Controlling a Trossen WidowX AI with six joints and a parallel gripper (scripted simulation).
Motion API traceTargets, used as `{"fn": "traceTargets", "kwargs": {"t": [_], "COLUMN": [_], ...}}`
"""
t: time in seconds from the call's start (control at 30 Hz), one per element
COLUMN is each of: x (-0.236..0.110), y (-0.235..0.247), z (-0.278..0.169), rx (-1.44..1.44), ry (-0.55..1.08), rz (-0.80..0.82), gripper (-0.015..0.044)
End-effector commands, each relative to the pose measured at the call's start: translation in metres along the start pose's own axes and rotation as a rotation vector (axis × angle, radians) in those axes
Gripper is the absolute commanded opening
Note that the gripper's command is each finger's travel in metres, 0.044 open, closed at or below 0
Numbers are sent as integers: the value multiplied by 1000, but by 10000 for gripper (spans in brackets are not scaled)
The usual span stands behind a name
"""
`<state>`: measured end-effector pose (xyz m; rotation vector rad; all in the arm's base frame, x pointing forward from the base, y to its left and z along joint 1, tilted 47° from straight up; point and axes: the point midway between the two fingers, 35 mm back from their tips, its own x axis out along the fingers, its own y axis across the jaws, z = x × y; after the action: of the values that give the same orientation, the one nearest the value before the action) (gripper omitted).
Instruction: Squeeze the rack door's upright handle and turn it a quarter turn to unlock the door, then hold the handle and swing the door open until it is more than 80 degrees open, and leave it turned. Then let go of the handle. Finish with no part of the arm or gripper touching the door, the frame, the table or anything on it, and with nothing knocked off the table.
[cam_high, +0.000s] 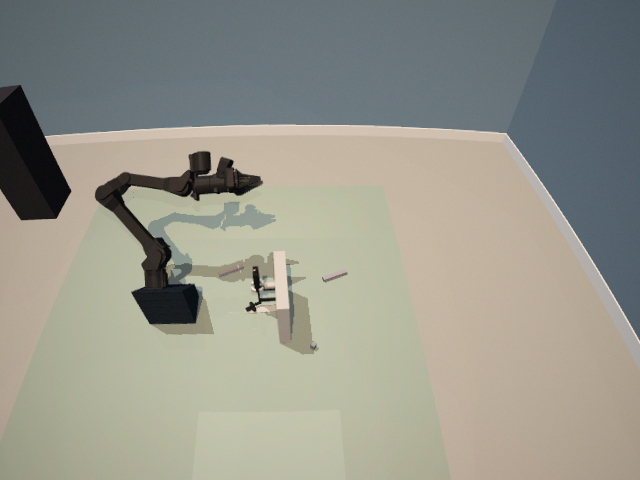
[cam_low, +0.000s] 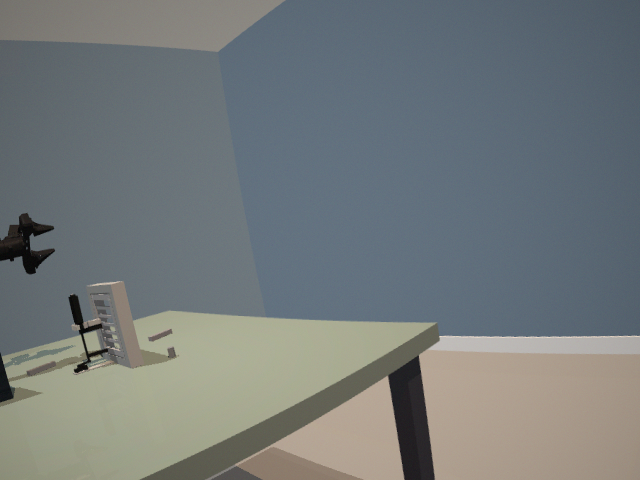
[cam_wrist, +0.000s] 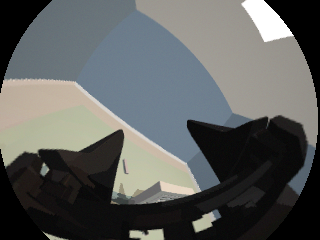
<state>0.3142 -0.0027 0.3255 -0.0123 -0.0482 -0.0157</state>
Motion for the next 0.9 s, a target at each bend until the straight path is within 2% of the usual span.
{"fn": "traceTargets", "kwargs": {"t": [0.0,0.1,0.13,0.47,0.87], "x": [1,8,12,36,46], "y": [0,-3,-4,-20,-37], "z": [-1,-11,-15,-65,-124], "rx": [-2,-23,-32,-78,-76], "ry": [4,66,92,363,683], "rz": [0,4,6,28,101], "gripper": [374,295,290,290,290]}}
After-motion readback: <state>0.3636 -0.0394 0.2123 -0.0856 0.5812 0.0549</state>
